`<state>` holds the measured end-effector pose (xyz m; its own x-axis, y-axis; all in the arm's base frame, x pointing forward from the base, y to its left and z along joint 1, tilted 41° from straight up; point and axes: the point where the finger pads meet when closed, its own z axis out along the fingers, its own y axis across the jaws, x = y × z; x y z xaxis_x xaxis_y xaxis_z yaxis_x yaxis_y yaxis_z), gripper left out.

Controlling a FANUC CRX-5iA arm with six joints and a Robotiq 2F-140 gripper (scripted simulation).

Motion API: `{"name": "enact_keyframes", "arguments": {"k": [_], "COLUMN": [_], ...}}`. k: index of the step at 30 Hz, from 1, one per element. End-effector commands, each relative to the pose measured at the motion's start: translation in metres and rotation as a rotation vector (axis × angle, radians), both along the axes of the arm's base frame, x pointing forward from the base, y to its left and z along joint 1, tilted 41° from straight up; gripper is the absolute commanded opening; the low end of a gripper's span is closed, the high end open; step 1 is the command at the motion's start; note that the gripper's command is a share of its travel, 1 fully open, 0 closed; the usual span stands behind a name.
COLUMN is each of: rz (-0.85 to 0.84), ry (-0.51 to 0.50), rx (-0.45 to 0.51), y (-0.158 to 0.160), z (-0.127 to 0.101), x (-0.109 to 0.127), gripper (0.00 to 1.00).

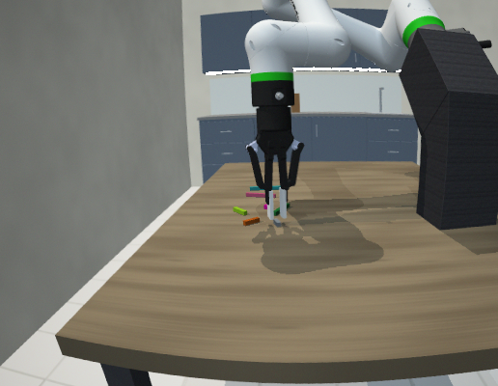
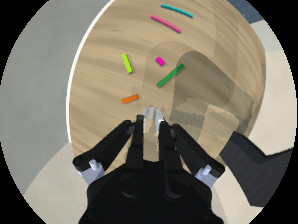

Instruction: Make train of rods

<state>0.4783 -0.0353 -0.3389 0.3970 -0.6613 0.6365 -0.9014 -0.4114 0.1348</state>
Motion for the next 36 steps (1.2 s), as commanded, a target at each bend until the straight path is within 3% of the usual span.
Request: {"name": "enact_keyframes", "arguments": {"k": [1, 36], "rz": [0.0, 0.0], "ry": [0.0, 0.0], "rx": [0.0, 0.0], "y": [0.0, -0.01], "z": [0.0, -0.013], "x": [0.0, 0.003], "gripper": [0.15, 0.15]}}
